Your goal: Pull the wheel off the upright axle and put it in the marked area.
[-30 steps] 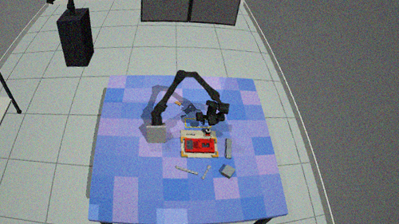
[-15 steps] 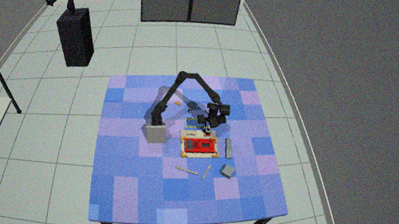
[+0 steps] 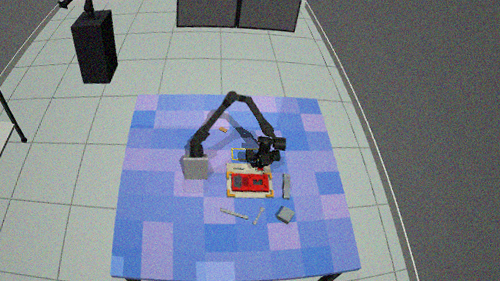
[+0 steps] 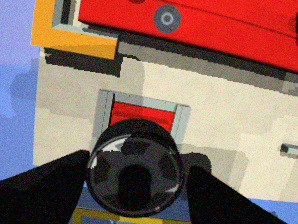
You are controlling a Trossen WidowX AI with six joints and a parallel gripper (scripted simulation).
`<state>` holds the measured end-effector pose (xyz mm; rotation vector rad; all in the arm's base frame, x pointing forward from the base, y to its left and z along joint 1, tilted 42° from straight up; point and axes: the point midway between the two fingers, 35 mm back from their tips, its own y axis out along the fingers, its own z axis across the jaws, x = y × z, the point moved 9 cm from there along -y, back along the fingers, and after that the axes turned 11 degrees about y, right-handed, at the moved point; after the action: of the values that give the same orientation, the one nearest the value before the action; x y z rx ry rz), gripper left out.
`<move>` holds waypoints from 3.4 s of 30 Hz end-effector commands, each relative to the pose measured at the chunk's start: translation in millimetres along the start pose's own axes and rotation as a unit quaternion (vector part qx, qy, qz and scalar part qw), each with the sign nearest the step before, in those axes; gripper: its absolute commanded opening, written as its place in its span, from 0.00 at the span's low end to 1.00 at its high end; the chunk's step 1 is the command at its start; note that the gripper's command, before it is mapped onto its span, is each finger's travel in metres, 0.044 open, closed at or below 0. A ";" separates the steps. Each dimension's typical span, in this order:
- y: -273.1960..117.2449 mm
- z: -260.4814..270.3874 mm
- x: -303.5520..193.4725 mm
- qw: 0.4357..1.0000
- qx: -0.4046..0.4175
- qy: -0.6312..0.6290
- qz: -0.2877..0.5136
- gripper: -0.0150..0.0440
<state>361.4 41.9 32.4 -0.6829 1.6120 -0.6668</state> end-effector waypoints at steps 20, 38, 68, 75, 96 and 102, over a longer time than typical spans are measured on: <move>-4.7 0.7 -0.1 1.000 0.002 -0.002 0.000 0.25; -10.6 0.6 0.1 1.000 0.003 -0.001 0.001 0.25; -20.6 0.1 0.5 1.000 0.004 0.000 0.001 0.25; -22.9 -0.1 0.6 1.000 0.005 0.000 0.001 0.25; -29.9 -0.7 0.9 1.000 0.006 0.001 0.002 0.25; -31.9 -0.9 1.0 1.000 0.006 0.001 0.002 0.25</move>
<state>361.7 22.1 53.9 -0.6717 1.6141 -0.6711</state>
